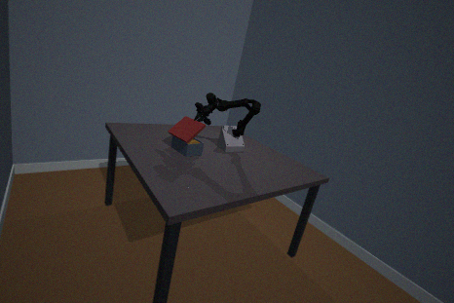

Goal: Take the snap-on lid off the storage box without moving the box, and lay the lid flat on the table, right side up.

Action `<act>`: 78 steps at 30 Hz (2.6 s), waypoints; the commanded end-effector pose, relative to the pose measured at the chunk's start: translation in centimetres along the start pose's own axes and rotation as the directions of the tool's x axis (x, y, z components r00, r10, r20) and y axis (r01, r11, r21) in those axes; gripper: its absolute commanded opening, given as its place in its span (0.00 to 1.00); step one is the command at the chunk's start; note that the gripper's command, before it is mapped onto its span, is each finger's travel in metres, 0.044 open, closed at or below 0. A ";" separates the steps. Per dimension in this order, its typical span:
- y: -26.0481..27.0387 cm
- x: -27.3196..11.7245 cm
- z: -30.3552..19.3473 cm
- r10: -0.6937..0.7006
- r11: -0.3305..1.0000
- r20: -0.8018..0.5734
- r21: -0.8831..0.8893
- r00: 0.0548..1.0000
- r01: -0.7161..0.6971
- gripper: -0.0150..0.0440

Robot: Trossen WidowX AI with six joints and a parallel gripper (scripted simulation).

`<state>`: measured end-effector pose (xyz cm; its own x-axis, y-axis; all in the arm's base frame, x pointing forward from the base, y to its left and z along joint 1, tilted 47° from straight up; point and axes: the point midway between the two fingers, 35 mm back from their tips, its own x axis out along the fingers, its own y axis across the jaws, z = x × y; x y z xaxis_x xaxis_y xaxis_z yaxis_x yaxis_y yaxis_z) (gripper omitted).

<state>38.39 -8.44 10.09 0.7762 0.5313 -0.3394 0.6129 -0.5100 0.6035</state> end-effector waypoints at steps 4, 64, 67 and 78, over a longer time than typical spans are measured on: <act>1.4 -0.8 -0.2 0.015 1.000 0.000 -0.019 1.000 -0.015 0.25; 0.2 -1.9 -10.0 0.013 1.000 -0.001 -0.014 1.000 -0.013 0.25; 0.2 -2.0 -10.6 0.013 1.000 -0.001 -0.014 1.000 -0.013 0.25; 0.0 -2.2 -12.8 0.013 1.000 -0.002 -0.013 1.000 -0.013 0.25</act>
<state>34.91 -1.03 19.42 0.7762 0.5350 -0.3335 0.6101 -0.5043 0.6111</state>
